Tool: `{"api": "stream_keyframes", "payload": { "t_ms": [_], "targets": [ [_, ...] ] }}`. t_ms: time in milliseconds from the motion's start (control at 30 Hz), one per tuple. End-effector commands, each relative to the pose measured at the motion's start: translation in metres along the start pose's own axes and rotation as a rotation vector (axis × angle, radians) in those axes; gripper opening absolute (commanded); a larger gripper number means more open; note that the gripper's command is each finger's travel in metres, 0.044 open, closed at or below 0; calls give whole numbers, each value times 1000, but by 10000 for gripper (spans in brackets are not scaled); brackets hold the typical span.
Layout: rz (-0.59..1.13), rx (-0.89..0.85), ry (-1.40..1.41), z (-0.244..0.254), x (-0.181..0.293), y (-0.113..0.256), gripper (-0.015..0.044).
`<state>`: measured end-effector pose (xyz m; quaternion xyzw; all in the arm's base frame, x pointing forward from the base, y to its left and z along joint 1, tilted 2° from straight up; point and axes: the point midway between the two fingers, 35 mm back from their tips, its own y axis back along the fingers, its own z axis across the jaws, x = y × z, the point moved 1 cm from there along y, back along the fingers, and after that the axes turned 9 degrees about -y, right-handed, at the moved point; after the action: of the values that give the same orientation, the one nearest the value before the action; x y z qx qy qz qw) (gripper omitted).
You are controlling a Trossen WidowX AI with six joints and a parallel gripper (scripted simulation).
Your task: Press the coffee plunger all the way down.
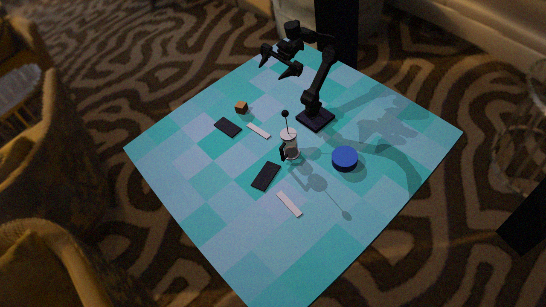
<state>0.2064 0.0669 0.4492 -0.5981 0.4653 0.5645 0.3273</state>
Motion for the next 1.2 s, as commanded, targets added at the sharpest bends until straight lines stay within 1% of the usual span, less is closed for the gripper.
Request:
{"api": "stream_keyframes", "payload": {
  "t_ms": [0, 100, 267, 467, 733, 1167],
  "targets": [
    [280, -119, -200, 38, 66, 4, 440],
    [398, -151, -257, 51, 92, 12, 440],
    [407, -155, -260, 55, 107, 10, 440],
    [406, -160, -259, 62, 149, 4, 440],
    [406, -160, -259, 63, 152, 1, 440],
    [404, -160, -259, 67, 159, -17, 440]
  ]
}}
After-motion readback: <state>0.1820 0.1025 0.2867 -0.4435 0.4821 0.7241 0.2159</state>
